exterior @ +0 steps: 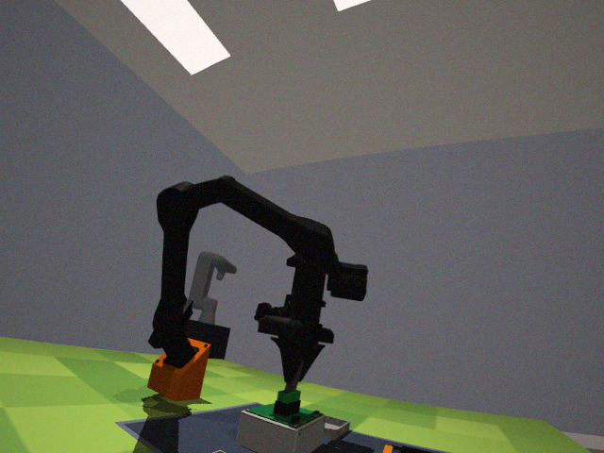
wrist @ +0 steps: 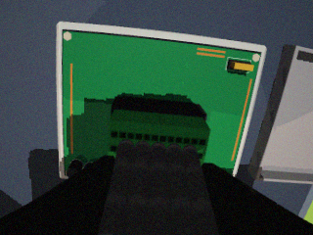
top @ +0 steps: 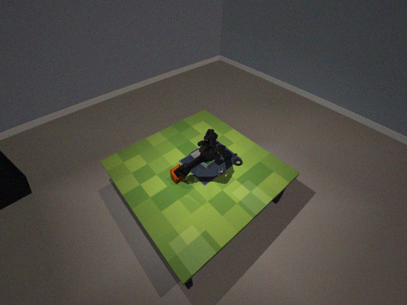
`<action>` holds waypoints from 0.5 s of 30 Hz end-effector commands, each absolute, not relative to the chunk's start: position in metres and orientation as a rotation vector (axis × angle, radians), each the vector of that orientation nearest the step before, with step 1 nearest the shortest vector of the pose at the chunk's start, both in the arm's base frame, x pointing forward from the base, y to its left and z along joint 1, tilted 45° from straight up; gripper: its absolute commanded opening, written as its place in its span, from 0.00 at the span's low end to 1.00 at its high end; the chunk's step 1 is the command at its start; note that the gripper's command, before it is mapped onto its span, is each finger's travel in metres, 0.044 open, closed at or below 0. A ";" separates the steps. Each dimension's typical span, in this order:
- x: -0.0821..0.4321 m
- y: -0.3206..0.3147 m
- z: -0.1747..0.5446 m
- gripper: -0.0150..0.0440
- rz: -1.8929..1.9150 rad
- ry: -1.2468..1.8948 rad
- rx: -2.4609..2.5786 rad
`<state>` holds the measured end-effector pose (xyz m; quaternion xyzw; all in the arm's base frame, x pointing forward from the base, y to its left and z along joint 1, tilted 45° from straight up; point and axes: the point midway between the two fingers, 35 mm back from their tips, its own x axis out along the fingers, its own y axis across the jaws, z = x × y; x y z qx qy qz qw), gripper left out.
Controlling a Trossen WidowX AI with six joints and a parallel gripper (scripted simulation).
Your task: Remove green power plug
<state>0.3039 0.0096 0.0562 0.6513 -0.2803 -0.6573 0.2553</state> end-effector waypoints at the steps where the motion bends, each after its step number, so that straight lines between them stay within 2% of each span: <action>1: 0.304 0.010 0.056 0.25 -1.786 -0.757 1.773; 15: 0.305 0.023 0.065 0.25 -1.764 -0.781 1.751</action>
